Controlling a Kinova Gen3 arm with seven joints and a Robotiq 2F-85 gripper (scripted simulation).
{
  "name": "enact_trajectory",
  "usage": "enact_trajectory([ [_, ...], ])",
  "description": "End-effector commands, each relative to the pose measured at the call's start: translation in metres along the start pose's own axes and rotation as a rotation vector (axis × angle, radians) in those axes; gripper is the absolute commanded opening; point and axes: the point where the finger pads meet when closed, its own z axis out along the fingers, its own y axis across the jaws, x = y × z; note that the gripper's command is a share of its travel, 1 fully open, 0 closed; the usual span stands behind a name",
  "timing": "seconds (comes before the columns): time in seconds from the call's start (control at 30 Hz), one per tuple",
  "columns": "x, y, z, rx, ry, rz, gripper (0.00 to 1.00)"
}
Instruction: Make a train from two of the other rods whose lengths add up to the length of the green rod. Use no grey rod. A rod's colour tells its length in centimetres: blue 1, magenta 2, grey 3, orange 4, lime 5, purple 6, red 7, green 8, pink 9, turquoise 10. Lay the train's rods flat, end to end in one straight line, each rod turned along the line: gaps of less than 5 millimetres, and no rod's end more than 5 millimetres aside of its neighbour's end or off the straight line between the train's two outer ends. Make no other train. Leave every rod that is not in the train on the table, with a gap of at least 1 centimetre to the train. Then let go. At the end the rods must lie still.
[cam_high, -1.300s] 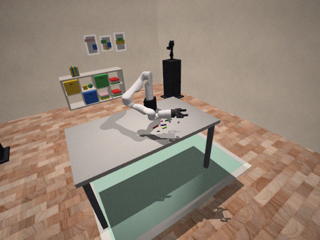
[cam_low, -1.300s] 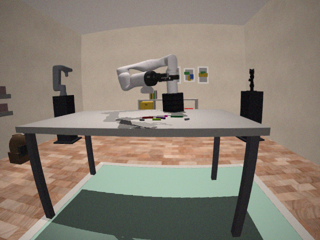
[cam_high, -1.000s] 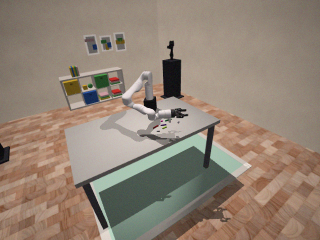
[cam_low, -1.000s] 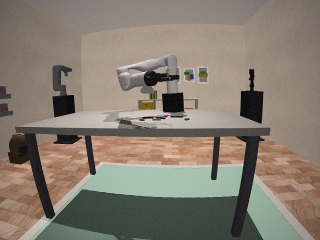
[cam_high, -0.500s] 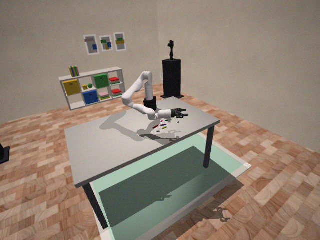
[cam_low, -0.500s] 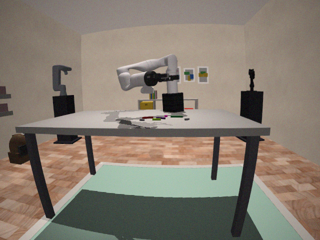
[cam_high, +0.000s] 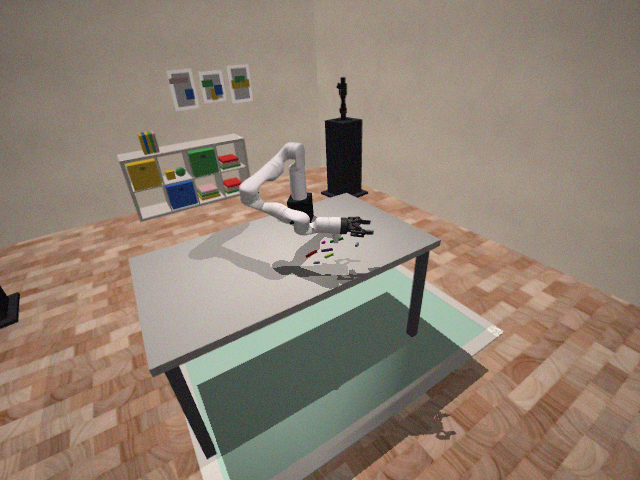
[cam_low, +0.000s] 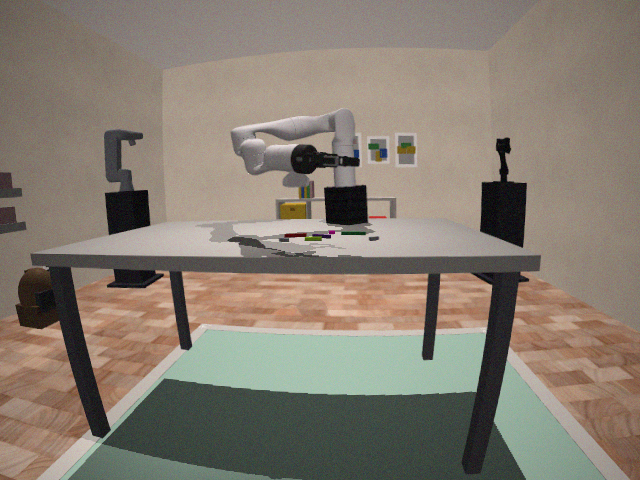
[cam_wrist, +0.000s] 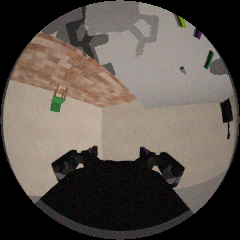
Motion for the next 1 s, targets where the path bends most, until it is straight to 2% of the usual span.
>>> enact_trajectory([
  [0.0,-0.002,0.006,-0.009,0.005,0.055,-0.012,1.0],
  [0.13,0.011,0.019,-0.019,0.023,0.163,0.003,1.0],
  [0.3,0.031,0.041,-0.032,0.045,0.341,0.028,1.0],
  [0.37,0.031,0.041,-0.032,0.045,0.341,0.028,1.0],
  [0.6,0.065,0.077,-0.056,0.085,0.631,0.069,1.0],
  [0.63,0.065,0.077,-0.056,0.085,0.631,0.069,1.0],
  [0.8,0.089,0.102,-0.073,0.114,0.839,0.098,1.0],
  [0.83,0.089,0.102,-0.073,0.114,0.839,0.098,1.0],
  [0.87,0.092,0.106,-0.077,0.123,0.876,0.102,1.0],
  [0.93,0.092,0.106,-0.077,0.123,0.876,0.102,1.0],
  [0.97,0.097,0.111,-0.079,0.124,0.908,0.108,1.0],
])
